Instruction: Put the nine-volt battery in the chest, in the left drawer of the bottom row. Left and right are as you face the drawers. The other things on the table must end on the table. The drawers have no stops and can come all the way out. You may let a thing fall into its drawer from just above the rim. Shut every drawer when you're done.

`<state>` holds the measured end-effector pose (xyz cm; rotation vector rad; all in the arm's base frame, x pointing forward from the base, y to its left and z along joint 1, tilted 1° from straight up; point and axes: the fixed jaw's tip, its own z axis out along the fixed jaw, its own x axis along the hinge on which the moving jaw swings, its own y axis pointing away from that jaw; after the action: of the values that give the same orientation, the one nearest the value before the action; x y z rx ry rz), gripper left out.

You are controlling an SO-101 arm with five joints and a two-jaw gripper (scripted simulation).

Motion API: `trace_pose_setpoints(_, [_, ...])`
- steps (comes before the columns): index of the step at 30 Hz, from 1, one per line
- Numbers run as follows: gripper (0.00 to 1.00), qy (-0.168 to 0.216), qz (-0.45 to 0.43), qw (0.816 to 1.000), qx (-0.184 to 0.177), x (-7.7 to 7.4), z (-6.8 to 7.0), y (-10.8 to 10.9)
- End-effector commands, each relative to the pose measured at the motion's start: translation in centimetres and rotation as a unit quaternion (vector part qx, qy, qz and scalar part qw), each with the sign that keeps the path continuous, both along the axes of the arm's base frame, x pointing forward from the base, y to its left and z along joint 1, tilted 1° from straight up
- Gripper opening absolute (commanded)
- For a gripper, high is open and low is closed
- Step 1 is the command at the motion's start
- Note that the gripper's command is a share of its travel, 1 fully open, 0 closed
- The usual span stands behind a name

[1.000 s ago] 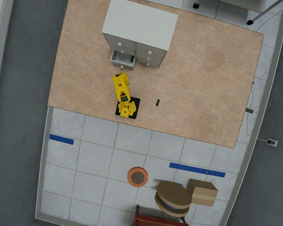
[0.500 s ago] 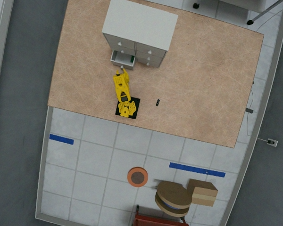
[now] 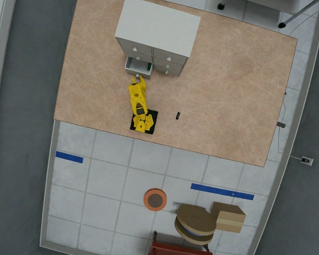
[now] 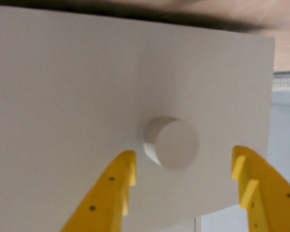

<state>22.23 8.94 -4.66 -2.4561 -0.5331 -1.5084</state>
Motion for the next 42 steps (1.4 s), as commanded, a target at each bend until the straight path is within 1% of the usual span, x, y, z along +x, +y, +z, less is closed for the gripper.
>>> trace_pose_setpoints(1, [0.21,0.004,-0.003,1.000,-0.003,0.00,-0.30,-0.17])
trace_pose_setpoints(4, [0.21,0.004,-0.003,1.000,-0.003,0.00,-0.30,-0.17])
trace_pose_setpoints(6, [0.21,0.004,-0.008,1.000,-0.003,0.56,-0.58,-0.19])
trace_pose_setpoints(21, [0.21,0.004,-0.008,1.000,-0.003,0.56,-0.58,-0.19])
trace_pose_setpoints(42, [0.21,0.004,-0.011,1.000,-0.003,0.51,-0.97,-0.40])
